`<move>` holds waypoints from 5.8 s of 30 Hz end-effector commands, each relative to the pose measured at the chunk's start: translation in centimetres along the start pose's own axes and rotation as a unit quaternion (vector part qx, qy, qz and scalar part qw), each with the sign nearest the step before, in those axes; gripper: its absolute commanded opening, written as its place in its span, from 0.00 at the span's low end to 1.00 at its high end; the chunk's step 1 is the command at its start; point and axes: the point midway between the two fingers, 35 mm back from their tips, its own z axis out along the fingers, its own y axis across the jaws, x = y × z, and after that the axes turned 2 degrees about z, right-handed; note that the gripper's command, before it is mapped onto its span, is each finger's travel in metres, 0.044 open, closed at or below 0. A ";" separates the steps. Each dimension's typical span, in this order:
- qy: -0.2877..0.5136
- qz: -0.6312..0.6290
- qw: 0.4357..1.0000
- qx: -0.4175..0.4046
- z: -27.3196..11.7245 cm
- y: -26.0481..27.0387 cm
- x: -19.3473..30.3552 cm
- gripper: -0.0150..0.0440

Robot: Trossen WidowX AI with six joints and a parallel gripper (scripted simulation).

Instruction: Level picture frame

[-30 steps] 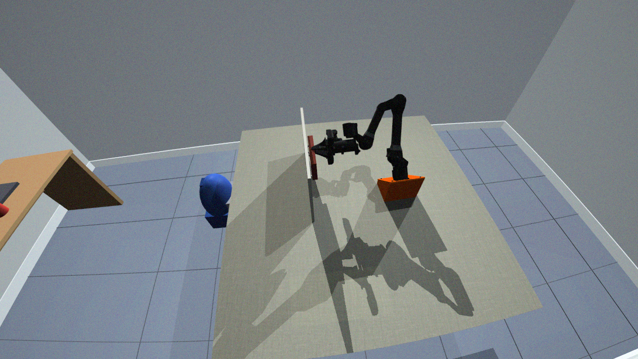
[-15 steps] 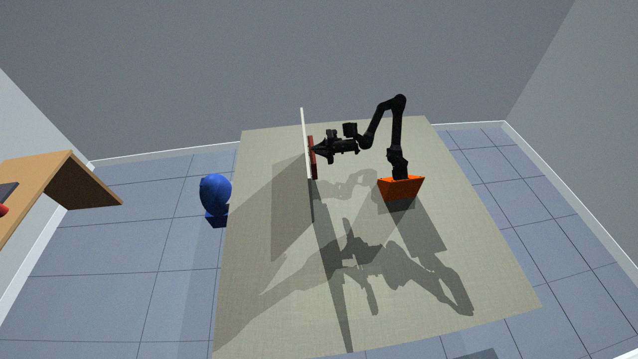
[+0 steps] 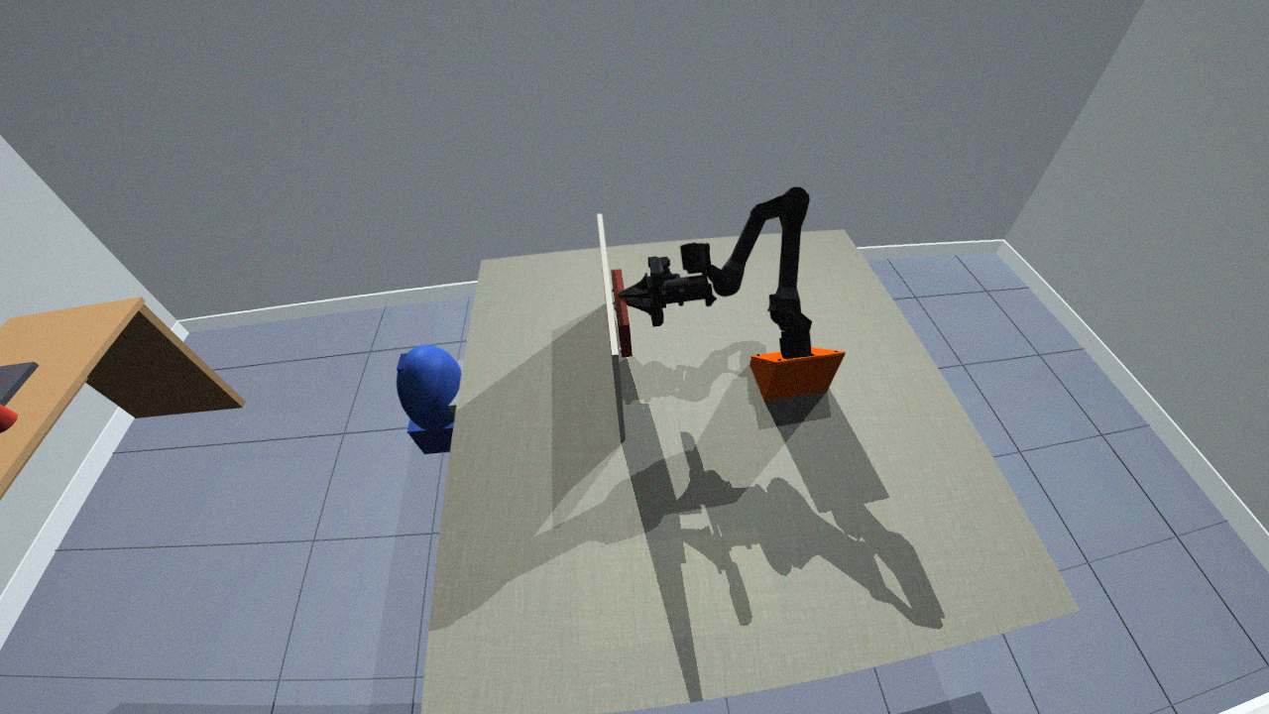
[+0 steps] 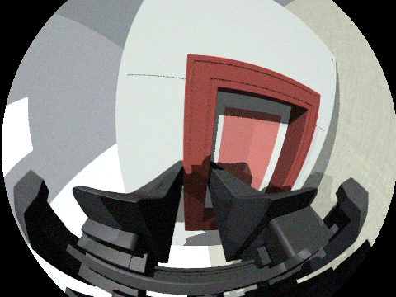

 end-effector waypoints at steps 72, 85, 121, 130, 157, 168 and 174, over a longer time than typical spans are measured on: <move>-0.008 -0.002 1.000 -0.014 0.0 0.7 -0.6 0.25; -0.008 -0.002 1.000 -0.014 0.0 0.7 -0.5 0.25; -0.009 -0.001 1.000 -0.007 0.0 0.3 -0.6 0.25; -0.009 -0.002 1.000 -0.009 0.0 0.0 -0.6 0.25; -0.011 0.001 1.000 -0.005 0.0 -0.5 -0.8 0.25; -0.009 0.053 0.999 -0.005 0.0 -0.6 -0.8 0.25; -0.009 0.058 0.998 -0.005 0.0 -0.6 -0.8 0.30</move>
